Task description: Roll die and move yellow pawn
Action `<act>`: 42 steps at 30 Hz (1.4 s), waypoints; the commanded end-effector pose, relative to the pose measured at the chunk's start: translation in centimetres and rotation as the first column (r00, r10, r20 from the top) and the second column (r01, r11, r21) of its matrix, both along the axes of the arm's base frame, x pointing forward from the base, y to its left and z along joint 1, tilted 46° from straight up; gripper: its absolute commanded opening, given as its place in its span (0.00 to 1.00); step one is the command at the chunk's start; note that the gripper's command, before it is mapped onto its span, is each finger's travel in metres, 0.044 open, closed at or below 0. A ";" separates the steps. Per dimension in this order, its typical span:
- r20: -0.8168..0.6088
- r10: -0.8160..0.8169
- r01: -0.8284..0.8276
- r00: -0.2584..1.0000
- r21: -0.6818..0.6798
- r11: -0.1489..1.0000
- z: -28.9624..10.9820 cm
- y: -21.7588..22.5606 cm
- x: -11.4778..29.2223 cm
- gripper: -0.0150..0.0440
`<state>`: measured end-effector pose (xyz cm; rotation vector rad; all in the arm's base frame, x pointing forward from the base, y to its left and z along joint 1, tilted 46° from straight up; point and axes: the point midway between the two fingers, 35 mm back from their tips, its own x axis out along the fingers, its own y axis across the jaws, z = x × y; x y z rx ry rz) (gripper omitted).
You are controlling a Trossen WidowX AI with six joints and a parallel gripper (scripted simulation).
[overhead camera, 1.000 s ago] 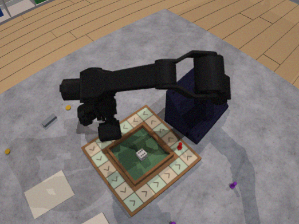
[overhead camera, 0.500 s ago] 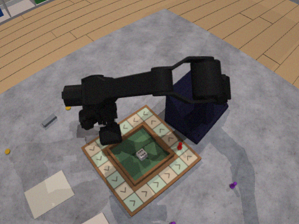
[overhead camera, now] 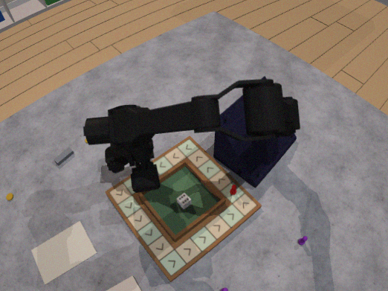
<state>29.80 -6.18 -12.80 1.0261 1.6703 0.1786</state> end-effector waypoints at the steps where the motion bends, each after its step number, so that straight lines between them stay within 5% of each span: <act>1: -0.012 -0.001 0.001 1.000 0.010 1.000 -0.3 0.4 -0.3 0.42; 3: -0.012 -0.001 0.001 1.000 0.010 1.000 -0.3 0.4 -0.3 0.33; 10: -0.012 -0.001 0.001 1.000 0.010 1.000 -0.3 0.4 -0.3 0.25; 31: -0.014 -0.001 0.001 1.000 0.004 1.000 8.2 -8.6 -0.1 0.25; 42: 0.004 0.015 -0.015 1.000 -0.012 1.000 9.3 -7.1 1.7 0.25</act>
